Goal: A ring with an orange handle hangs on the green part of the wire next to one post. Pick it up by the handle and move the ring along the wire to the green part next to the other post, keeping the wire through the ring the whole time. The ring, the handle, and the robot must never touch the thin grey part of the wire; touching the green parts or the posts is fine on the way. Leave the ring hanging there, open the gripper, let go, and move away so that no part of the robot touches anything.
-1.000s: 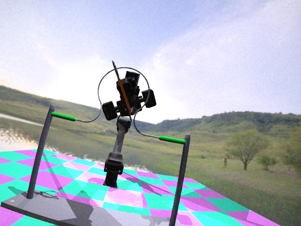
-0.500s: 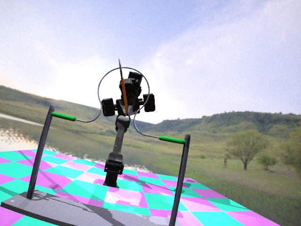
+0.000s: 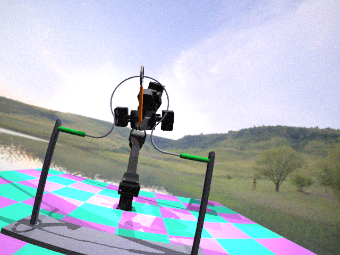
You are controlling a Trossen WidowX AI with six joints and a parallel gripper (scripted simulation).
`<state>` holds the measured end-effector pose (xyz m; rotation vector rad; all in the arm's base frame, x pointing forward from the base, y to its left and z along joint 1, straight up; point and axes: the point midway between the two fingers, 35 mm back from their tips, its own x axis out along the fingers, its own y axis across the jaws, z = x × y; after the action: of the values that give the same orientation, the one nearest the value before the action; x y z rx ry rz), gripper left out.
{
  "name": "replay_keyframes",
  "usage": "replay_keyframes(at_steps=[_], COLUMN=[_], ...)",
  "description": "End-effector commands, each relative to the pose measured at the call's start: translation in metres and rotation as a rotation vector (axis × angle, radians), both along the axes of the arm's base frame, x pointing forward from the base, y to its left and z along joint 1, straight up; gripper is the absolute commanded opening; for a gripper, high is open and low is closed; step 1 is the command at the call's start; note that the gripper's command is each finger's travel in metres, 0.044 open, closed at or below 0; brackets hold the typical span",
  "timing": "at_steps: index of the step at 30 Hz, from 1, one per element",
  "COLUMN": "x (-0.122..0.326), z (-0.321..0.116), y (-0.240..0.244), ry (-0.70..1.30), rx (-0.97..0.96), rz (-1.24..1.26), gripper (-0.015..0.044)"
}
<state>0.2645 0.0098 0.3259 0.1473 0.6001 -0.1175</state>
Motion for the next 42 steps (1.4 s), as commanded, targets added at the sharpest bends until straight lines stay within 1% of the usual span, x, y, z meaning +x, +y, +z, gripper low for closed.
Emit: replay_keyframes(at_steps=[1,42], x=[0.000,-0.002], z=[-0.002,0.002], y=[-0.003,-0.028], ry=[0.006,0.007], rx=[-0.058,-0.600], rz=[0.000,-0.007], gripper=[-0.0150,-0.0150])
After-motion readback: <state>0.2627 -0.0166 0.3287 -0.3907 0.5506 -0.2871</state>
